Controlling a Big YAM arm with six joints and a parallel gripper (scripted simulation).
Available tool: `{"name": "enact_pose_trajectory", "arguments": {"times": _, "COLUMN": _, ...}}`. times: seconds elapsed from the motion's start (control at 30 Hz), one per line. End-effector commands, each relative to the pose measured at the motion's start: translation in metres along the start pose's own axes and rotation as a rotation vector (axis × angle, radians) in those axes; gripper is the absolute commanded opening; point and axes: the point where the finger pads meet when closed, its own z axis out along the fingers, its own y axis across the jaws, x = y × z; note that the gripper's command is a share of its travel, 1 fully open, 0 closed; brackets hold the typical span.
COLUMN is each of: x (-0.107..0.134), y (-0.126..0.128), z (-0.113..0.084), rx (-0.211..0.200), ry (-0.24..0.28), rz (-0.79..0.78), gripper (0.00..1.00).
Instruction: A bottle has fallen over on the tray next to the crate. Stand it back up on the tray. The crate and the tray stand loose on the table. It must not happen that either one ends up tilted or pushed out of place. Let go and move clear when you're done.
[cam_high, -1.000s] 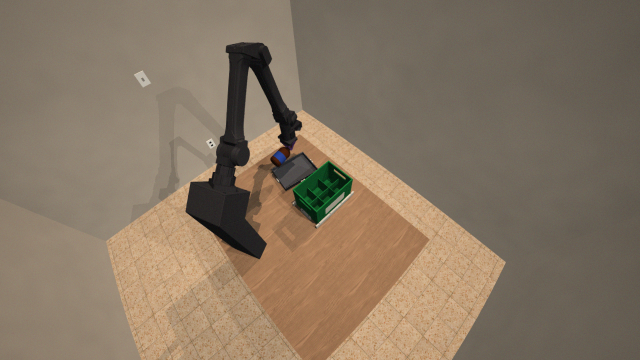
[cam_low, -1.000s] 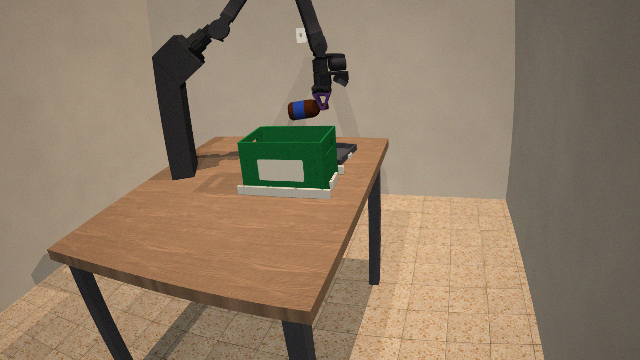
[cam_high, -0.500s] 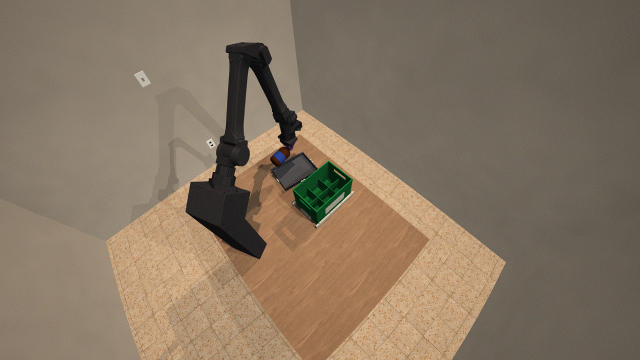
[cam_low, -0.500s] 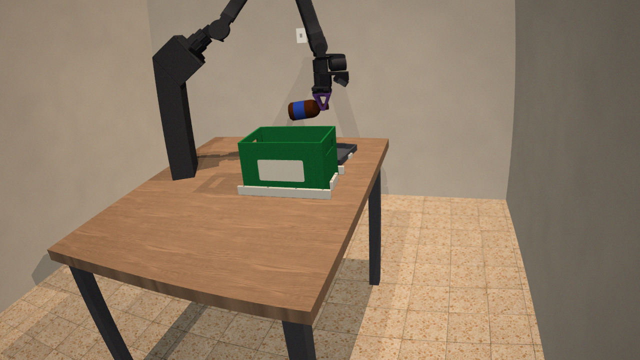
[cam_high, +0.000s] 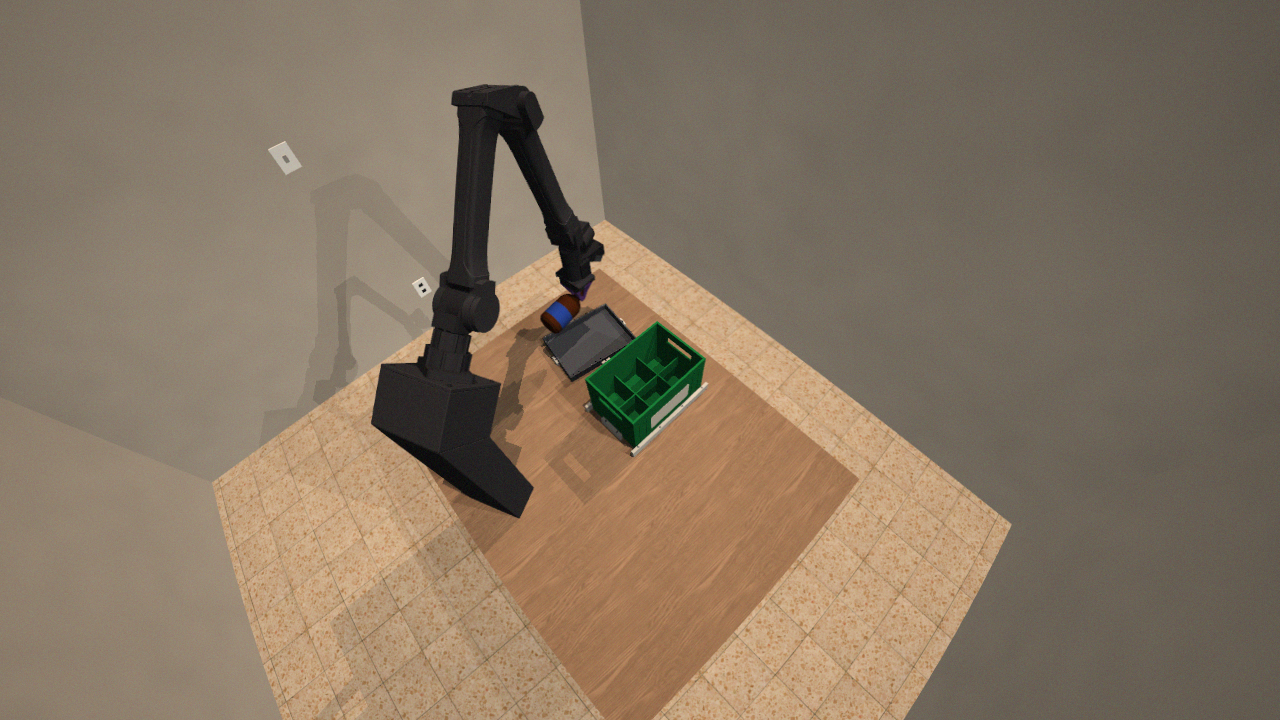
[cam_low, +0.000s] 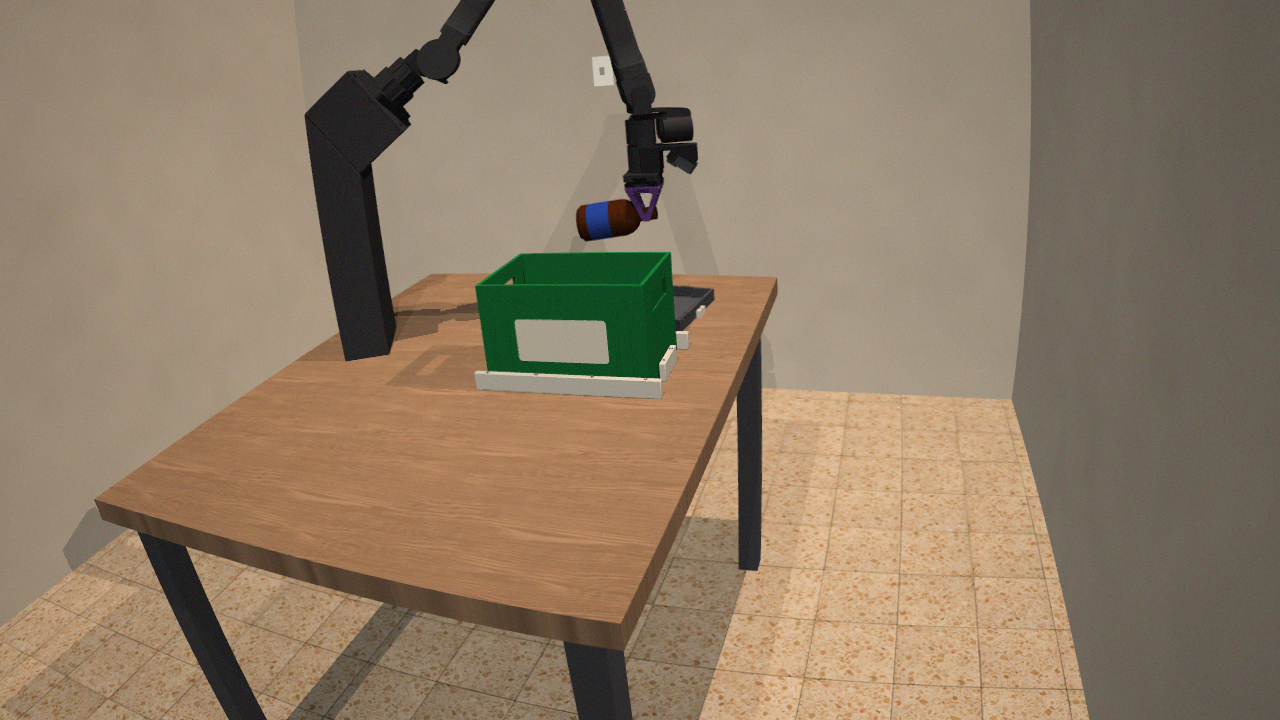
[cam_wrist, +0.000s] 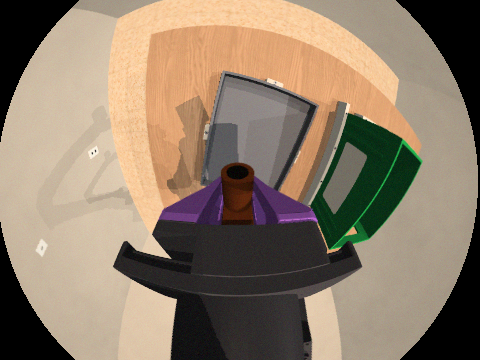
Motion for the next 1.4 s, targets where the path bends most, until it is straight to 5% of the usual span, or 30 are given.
{"name": "enact_pose_trajectory", "arguments": {"times": 0.0, "x": -0.0031, "y": -0.0023, "z": -0.0144, "rx": 0.001, "ry": -0.013, "rz": 0.013, "gripper": 0.0}}
{"name": "enact_pose_trajectory", "arguments": {"times": 1.37, "x": -0.003, "y": -0.0021, "z": -0.0144, "rx": -0.001, "ry": -0.013, "rz": 0.278, "gripper": 0.0}}
